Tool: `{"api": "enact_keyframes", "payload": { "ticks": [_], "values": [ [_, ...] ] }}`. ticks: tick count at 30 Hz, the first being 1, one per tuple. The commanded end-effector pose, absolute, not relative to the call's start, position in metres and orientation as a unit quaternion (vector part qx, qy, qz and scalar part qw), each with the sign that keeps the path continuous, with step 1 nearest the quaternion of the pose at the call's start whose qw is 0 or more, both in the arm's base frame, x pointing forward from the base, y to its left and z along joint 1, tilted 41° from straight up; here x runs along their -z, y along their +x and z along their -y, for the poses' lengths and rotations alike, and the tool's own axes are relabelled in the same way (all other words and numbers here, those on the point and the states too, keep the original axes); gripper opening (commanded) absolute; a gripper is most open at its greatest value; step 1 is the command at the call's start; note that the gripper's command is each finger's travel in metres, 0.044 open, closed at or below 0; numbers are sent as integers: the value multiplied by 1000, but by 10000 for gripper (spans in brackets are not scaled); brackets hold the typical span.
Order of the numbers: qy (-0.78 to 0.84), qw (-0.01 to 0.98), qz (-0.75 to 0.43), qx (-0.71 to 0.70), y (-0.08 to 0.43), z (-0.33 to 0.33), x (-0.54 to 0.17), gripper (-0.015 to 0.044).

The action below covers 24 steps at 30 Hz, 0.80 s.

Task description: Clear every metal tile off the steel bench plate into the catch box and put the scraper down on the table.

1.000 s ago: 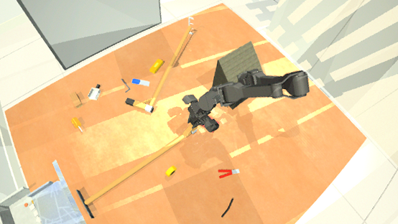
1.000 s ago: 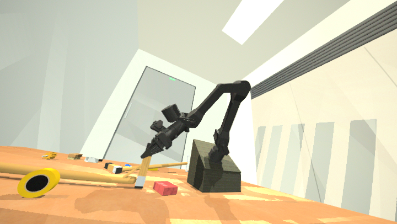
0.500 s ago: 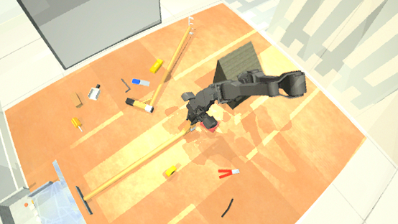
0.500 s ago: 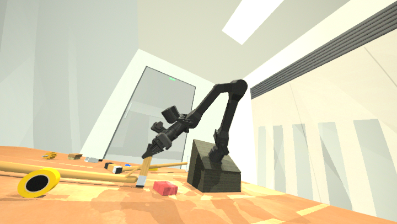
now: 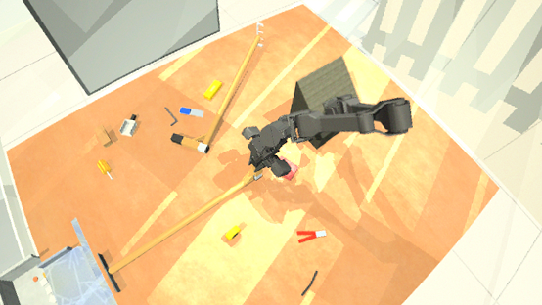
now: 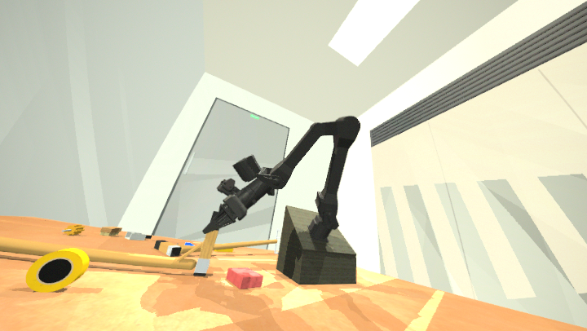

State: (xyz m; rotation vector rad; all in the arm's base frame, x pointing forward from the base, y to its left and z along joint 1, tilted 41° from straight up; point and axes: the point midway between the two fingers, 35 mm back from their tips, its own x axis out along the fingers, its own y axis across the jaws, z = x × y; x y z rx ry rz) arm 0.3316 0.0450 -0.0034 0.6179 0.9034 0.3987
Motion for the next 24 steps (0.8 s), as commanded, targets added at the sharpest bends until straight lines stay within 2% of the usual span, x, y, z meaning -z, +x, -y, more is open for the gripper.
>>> {"api": "enact_keyframes", "payload": {
  "ticks": [1, 24],
  "values": [
    [294, 837, -424, -184, 341, -43, 3, 0],
    [295, 838, -421, -182, 376, -45, 5, 0]
  ]
}}
